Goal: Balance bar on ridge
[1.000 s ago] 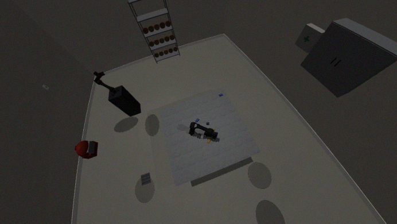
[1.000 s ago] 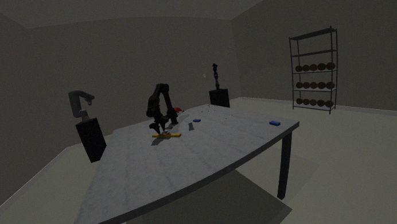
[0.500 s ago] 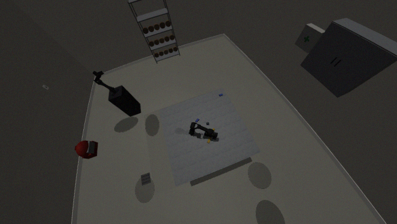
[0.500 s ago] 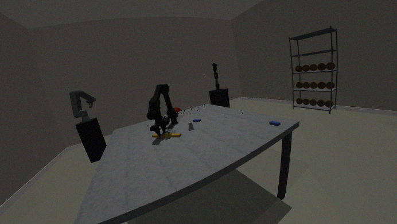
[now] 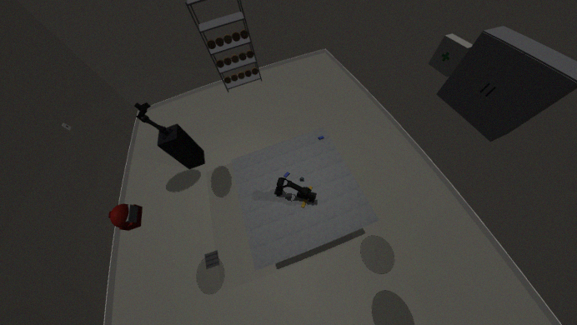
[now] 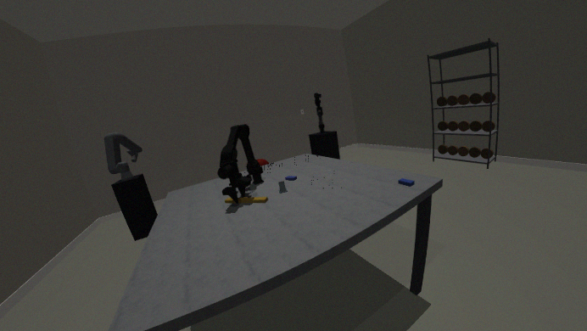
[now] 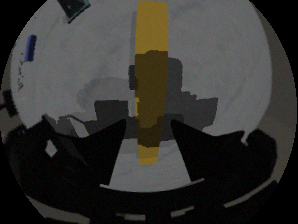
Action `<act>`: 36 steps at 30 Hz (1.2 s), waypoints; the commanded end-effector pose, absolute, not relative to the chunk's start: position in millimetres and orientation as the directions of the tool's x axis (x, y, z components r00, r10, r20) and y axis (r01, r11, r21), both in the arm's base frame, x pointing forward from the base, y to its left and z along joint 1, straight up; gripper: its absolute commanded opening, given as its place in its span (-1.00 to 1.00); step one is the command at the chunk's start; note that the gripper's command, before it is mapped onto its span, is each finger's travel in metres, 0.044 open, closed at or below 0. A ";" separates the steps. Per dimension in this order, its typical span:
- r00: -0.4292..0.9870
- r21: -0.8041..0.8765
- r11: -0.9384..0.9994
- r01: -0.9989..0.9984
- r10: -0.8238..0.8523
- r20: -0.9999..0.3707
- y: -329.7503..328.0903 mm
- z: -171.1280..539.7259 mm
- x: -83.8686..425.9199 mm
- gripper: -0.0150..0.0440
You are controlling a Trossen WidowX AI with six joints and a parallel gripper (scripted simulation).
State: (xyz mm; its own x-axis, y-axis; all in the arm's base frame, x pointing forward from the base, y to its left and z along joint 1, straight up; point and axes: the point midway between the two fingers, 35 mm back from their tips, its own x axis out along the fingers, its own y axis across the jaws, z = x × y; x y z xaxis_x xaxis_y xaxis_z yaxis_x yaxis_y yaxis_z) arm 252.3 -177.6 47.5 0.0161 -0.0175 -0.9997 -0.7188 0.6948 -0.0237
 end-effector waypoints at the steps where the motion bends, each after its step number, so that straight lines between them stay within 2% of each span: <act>1: 0.020 -0.024 0.692 -0.722 -0.014 -1.000 -177.1 47.0 252.9 0.58; 3: 0.020 -0.024 0.692 -0.722 -0.014 -1.000 -177.1 47.0 252.9 0.58; 10: 0.016 -0.024 0.695 -0.719 -0.018 -1.000 -177.7 47.5 252.3 -0.05; 17: 0.016 -0.024 0.695 -0.719 -0.018 -1.000 -177.7 47.5 252.3 -0.20; 20: 0.016 -0.024 0.695 -0.719 -0.017 -1.000 -178.0 51.1 252.9 -0.47; 36: 0.018 -0.024 0.694 -0.720 -0.016 -1.000 -179.9 91.1 256.1 -0.49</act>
